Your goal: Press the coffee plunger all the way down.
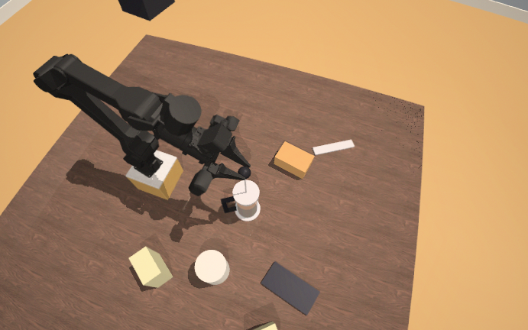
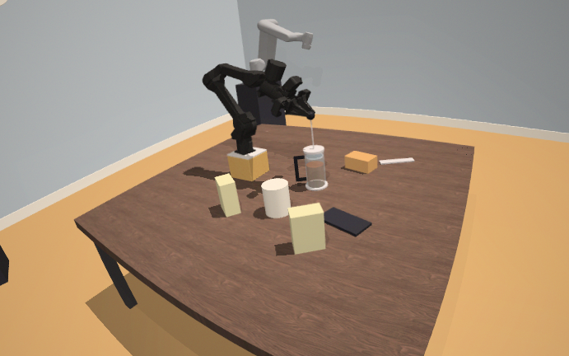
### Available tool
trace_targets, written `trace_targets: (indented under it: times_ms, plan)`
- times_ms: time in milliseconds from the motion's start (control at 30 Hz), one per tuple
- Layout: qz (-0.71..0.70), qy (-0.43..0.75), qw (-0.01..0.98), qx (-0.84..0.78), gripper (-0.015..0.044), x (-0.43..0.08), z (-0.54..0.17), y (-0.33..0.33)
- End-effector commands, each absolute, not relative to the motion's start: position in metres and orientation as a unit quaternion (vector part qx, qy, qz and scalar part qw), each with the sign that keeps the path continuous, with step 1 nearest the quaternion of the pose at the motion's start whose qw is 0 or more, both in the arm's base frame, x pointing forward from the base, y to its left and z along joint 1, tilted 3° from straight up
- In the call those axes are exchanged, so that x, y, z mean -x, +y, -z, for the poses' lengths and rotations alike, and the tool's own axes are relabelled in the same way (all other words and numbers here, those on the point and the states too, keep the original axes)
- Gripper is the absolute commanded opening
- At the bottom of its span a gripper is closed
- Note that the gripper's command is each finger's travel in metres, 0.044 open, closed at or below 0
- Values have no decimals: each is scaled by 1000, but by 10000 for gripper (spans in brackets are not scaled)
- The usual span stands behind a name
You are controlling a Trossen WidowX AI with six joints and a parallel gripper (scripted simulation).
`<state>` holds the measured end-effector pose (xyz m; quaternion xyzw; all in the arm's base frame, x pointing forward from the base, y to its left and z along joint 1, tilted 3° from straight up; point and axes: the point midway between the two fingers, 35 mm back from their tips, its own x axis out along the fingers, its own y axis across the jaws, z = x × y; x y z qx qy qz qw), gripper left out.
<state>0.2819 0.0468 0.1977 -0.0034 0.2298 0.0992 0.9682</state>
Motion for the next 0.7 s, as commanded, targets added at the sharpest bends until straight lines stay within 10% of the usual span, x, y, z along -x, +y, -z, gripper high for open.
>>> trace_targets:
  times_ms: [0, 667]
  plan:
    - [-98, 232, 968, 3, 118, -282, -195, 47]
    - [-98, 231, 968, 2, 118, -291, -165, 49]
